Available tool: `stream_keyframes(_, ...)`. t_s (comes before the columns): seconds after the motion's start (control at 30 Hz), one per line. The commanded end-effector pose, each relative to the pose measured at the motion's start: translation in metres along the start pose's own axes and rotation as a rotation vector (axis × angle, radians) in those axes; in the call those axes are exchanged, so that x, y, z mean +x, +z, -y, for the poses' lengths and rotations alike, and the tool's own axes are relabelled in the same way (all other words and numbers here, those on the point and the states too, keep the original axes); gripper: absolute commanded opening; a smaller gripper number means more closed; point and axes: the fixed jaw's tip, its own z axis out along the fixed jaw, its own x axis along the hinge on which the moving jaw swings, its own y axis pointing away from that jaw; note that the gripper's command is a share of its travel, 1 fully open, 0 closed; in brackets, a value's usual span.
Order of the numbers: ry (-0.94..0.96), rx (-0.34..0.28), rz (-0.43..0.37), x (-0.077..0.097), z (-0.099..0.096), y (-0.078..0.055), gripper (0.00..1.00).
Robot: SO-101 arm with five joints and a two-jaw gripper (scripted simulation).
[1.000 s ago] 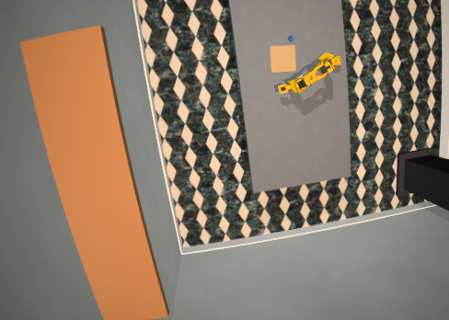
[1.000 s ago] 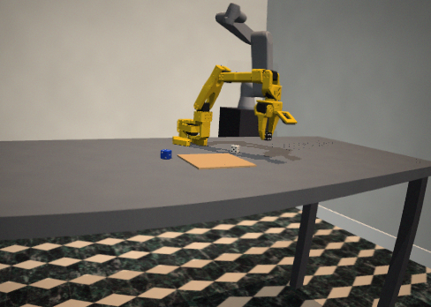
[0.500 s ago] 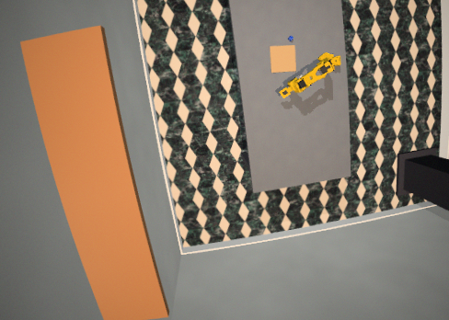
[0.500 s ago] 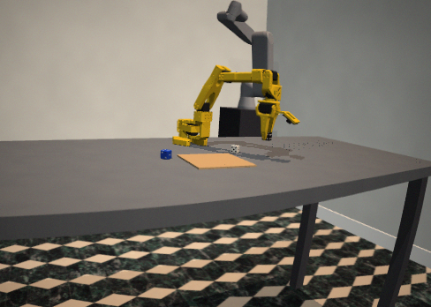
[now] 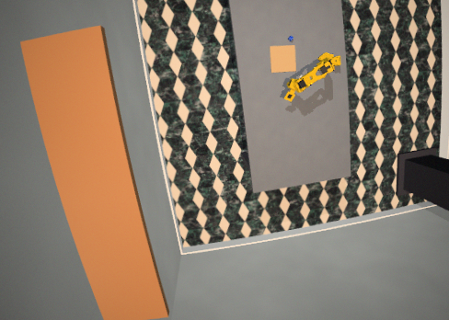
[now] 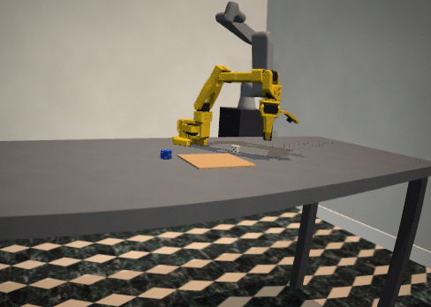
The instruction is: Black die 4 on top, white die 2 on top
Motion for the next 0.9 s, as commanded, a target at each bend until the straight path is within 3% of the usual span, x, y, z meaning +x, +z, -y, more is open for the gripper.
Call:
stream_keyframes(0.0,-0.166,0.045,0.057,-0.0046,0.0026,-0.0152,0.00)
stream_keyframes(0.33,-0.540,0.055,0.048,-0.0019,0.0037,-0.0151,0.00)
stream_keyframes(0.87,-0.876,0.064,0.039,0.0000,0.0055,-0.0150,0.00)
